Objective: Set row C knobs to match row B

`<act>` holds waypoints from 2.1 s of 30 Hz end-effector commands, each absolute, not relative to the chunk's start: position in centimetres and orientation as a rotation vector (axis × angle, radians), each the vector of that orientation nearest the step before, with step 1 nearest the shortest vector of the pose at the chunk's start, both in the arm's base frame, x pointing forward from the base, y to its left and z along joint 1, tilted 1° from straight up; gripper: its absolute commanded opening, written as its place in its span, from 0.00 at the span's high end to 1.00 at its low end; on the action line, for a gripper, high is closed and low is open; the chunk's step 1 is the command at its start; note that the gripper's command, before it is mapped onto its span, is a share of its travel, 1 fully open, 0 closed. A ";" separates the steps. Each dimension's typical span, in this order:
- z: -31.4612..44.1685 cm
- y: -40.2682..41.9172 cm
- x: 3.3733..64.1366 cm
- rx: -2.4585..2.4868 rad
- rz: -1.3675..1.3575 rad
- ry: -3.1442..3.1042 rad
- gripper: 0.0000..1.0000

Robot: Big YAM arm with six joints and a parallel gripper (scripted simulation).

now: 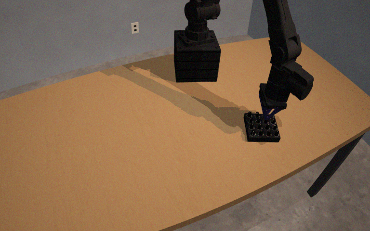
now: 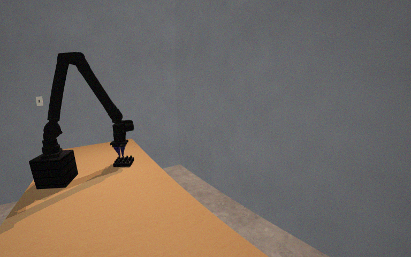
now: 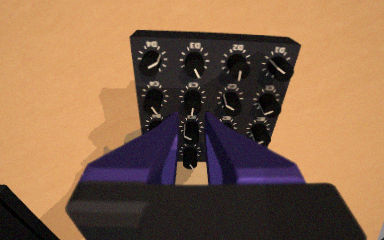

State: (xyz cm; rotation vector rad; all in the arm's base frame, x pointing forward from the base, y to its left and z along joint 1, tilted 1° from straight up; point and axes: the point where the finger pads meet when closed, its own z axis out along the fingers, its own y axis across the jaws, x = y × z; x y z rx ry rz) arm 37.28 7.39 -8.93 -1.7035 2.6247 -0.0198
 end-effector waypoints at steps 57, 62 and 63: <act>-8.9 7.7 38.0 -1.711 -0.023 2.599 0.82; -8.8 7.9 38.6 -1.708 -0.026 2.595 0.82; -8.7 7.9 38.8 -1.707 -0.027 2.593 0.82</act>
